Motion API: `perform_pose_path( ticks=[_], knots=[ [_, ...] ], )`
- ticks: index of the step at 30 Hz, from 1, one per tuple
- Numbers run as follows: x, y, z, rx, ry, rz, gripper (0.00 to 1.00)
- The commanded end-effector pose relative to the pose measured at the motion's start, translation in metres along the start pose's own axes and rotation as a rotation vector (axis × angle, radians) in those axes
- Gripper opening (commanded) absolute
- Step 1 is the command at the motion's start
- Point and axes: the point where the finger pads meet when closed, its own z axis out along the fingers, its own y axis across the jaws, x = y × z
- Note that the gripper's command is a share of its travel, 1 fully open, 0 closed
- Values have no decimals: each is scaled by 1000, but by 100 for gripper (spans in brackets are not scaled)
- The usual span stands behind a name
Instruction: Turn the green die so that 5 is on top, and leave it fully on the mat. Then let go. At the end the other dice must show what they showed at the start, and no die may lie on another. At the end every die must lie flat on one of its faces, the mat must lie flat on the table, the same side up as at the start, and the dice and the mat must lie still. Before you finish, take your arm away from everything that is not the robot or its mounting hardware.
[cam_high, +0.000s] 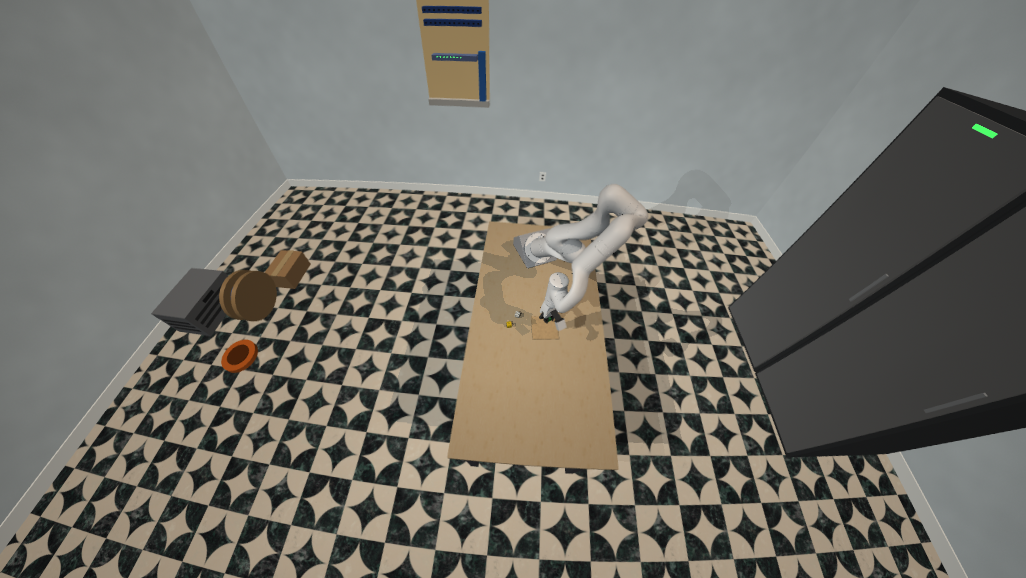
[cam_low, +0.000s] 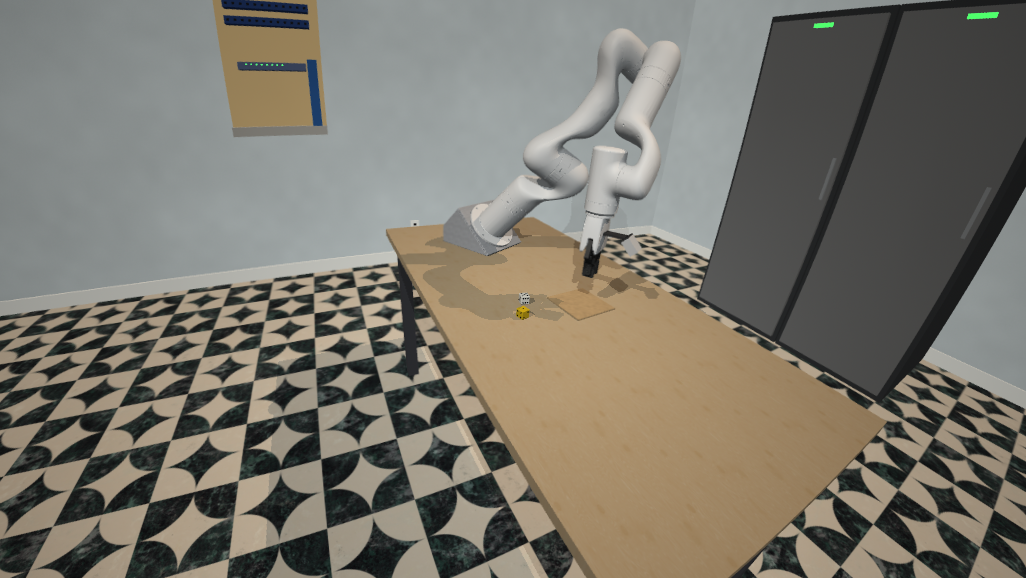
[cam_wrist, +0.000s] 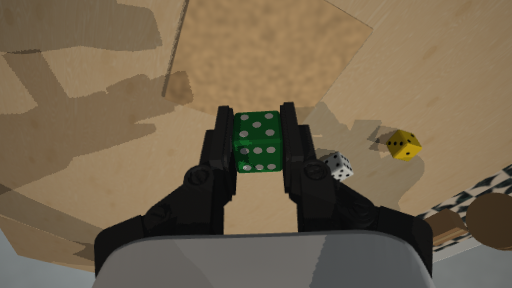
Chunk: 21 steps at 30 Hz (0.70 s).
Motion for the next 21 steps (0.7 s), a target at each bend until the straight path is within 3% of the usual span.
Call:
perform_pose_path(
  ticks=[1,9,15,21],
  knots=[
    [1,-1,0,-1,8,-23,21],
    [0,-2,0,7,67,-21,21],
    [-1,-2,0,5,259,-22,21],
    [-3,-2,1,9,377,-22,21]
  ],
)
